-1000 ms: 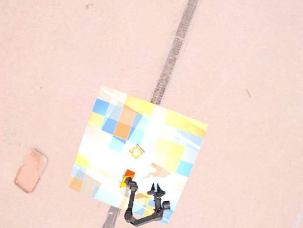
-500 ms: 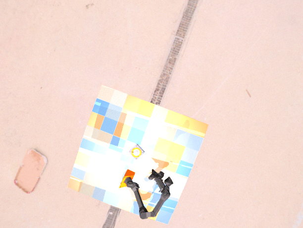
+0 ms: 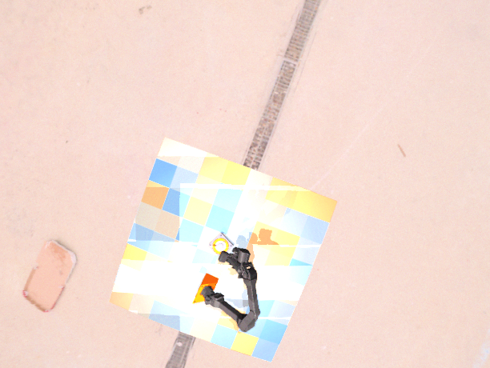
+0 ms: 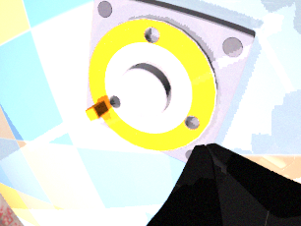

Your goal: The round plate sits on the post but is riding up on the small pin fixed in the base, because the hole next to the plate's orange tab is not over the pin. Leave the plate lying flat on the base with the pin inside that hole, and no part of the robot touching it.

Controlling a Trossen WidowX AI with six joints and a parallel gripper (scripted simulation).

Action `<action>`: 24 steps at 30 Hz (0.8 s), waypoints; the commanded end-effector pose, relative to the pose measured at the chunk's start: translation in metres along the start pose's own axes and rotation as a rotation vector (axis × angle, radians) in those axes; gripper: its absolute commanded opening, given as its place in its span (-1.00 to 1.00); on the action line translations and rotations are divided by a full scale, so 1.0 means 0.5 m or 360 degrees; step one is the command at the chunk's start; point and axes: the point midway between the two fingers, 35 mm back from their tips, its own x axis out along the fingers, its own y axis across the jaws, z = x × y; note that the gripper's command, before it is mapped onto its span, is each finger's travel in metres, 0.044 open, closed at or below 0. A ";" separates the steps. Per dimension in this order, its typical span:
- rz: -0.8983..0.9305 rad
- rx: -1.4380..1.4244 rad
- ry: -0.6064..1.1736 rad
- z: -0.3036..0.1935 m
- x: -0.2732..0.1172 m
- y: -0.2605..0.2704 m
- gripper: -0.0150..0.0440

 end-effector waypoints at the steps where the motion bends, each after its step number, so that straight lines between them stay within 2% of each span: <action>1: -0.0287 -0.0069 0.0006 0.004 0.062 0.110 -0.49; 9: -0.0681 -0.0161 -0.0160 -0.012 0.132 0.228 -0.49; 18: -0.0691 -0.0164 -0.0168 -0.011 0.136 0.230 -0.49; 24: -0.0692 -0.0164 -0.0169 -0.001 0.193 0.204 -0.49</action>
